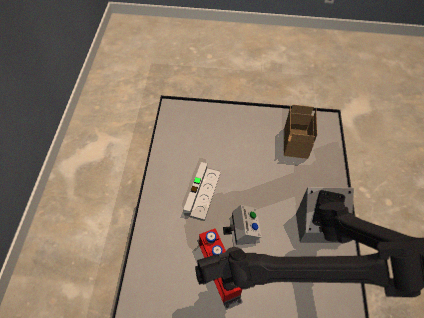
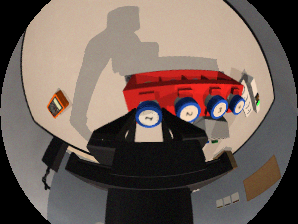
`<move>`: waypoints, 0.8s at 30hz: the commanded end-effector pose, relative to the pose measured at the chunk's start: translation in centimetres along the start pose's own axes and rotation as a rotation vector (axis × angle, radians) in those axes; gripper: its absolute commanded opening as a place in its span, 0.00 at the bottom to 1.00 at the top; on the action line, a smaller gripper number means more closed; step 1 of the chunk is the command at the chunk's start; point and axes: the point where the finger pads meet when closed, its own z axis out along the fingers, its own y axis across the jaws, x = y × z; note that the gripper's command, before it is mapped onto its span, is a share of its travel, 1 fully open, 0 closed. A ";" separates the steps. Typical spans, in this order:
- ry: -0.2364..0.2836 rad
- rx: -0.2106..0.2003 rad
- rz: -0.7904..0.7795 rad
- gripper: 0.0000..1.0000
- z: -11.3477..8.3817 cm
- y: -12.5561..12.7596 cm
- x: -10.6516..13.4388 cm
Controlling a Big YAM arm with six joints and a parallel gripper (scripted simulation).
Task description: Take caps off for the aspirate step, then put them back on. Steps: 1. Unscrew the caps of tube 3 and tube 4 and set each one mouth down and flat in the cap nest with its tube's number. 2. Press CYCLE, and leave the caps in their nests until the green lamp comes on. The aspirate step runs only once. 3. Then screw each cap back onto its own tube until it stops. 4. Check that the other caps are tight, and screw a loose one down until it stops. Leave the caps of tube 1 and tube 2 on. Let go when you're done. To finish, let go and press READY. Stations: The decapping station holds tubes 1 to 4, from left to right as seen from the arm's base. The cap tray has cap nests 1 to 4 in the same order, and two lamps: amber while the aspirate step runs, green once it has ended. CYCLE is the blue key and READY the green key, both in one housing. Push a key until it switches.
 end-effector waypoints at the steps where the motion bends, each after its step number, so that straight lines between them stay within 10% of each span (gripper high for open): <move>1: -0.010 0.002 0.197 0.00 0.1 -0.1 -0.1; 24: -0.004 0.002 0.203 0.00 0.0 -0.1 0.1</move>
